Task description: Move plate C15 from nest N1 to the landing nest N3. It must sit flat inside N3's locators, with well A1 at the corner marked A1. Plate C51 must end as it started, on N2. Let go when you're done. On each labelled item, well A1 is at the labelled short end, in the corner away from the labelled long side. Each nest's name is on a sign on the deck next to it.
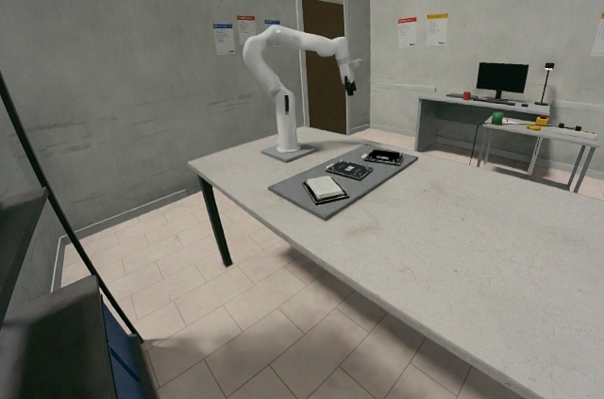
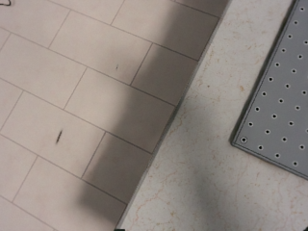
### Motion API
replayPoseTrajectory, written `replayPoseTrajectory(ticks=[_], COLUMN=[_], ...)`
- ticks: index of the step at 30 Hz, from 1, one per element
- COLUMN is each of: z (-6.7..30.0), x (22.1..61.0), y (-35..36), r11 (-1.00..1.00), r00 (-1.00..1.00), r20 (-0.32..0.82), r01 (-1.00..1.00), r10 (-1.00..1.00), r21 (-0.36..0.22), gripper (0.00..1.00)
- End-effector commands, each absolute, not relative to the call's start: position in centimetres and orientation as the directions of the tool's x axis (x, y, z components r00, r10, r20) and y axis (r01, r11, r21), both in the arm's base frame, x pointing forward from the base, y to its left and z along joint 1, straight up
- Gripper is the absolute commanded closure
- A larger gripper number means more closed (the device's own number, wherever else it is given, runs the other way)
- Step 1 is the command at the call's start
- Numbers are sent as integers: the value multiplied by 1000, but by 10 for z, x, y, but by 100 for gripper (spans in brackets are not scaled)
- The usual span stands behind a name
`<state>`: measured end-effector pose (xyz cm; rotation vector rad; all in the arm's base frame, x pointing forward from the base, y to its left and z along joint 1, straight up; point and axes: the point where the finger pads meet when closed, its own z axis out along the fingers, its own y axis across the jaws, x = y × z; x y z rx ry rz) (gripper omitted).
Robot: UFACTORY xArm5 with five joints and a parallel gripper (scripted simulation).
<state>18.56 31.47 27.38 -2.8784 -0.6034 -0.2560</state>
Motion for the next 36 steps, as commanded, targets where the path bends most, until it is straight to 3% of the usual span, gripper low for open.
replayPoseTrajectory(ticks=[1, 17, 36], z=[275, 275, 274], x=[186, 186, 246], y=[315, 315, 280], r11=[-899, -899, -943], r00=[902, 902, 937], r20=[209, 209, 180], r01=[412, 412, 319], r10=[378, 378, 299], r21=[-151, -151, -94], gripper=[0, 0, 0])
